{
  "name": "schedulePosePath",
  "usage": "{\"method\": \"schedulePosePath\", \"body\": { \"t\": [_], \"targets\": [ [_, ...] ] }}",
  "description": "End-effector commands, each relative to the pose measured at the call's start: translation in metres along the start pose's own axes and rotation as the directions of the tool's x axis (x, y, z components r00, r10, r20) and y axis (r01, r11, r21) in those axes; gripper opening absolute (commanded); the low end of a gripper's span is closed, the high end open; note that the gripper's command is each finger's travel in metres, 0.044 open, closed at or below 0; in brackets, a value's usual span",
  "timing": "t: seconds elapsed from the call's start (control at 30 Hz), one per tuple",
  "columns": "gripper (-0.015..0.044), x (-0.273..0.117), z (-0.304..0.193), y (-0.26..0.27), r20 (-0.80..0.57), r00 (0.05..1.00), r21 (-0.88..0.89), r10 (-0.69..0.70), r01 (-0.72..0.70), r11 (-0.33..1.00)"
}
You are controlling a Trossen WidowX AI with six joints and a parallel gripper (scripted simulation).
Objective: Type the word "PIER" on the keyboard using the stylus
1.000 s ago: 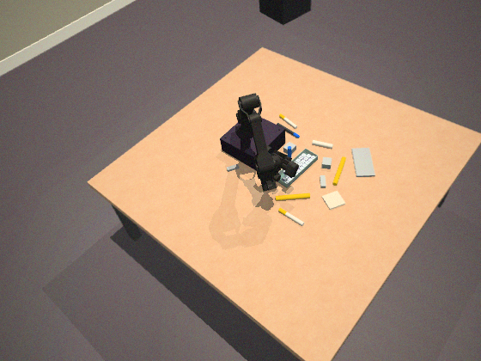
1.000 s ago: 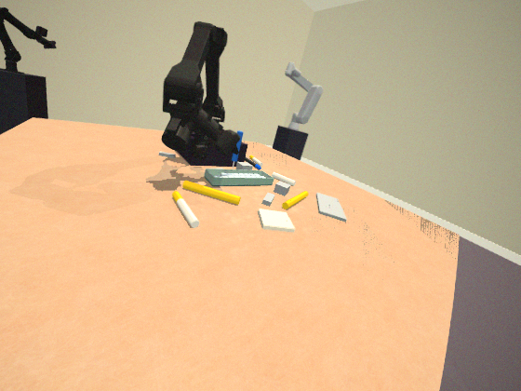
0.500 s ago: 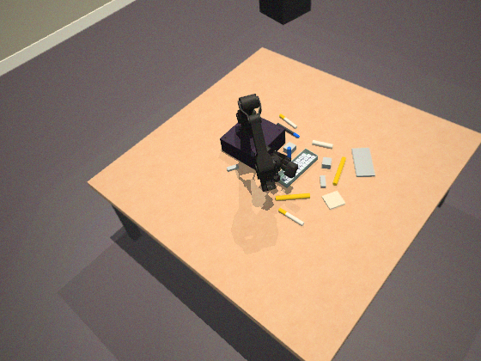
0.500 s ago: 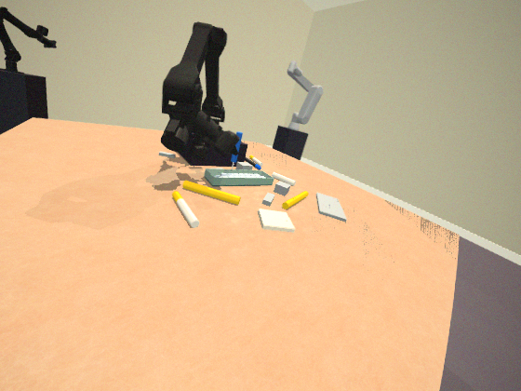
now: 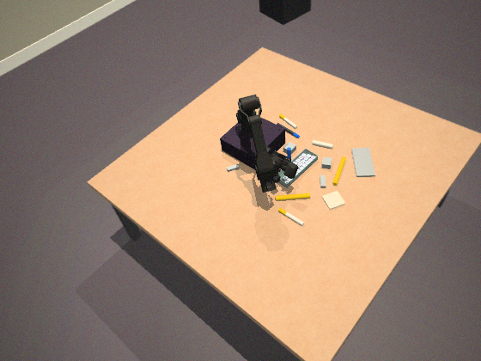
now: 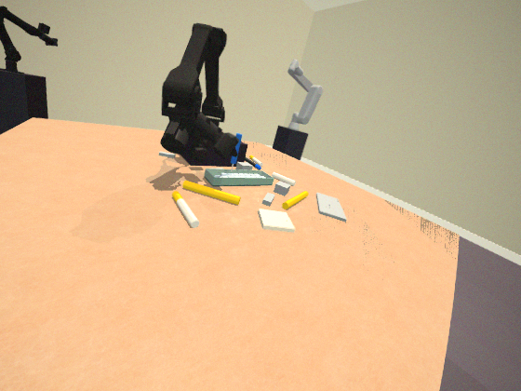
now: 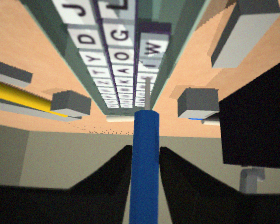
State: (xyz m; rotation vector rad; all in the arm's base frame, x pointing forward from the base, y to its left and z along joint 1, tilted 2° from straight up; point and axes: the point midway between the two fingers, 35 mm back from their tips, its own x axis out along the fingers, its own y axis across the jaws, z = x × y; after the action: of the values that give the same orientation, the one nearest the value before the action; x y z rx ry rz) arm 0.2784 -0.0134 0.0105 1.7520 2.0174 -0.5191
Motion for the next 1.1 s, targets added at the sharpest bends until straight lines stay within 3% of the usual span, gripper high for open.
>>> {"method": "schedulePosePath", "body": {
  "t": [0.0,1.07],
  "targets": [
    [0.0081,0.0015,0.0026,-0.0008,0.002,1.0,-0.005,-0.004,0.004,1.0],
    [0.0081,0.0072,0.0125,-0.0008,0.002,1.0,-0.005,-0.004,0.004,1.0]
  ]
}}
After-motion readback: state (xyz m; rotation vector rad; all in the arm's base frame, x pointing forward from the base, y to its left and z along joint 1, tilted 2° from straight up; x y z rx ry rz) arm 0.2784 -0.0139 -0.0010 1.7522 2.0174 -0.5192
